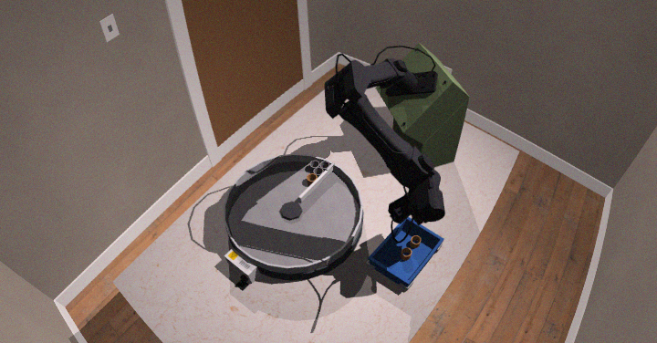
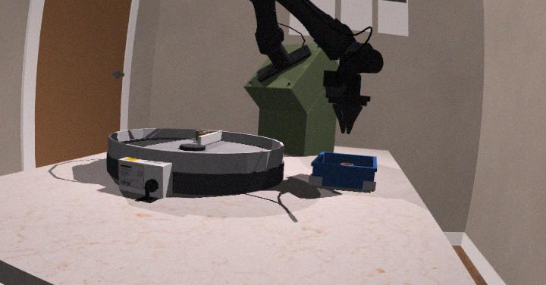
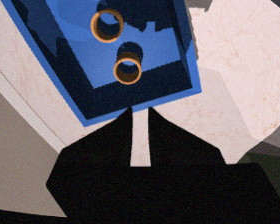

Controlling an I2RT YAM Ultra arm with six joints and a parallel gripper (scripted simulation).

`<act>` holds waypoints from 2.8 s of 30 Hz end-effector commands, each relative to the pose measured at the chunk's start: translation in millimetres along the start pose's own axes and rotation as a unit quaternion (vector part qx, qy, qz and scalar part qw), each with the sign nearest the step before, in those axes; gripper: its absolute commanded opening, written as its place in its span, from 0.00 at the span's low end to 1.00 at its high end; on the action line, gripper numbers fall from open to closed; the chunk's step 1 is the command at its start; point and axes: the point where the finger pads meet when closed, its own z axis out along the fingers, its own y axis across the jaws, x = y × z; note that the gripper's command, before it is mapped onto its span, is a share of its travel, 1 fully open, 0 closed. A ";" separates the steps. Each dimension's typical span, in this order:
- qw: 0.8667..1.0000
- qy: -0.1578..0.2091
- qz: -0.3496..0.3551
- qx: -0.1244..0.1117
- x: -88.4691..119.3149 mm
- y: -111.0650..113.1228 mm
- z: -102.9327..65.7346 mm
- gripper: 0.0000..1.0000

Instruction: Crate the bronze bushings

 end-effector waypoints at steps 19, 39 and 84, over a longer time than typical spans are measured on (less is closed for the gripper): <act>1.000 -0.017 0.007 -0.017 -12.1 11.5 -20.0 0.14; 1.000 -0.015 -0.004 -0.014 -6.9 -0.6 -15.6 0.13; 1.000 -0.025 -0.003 -0.011 -182.3 -336.5 -11.9 0.13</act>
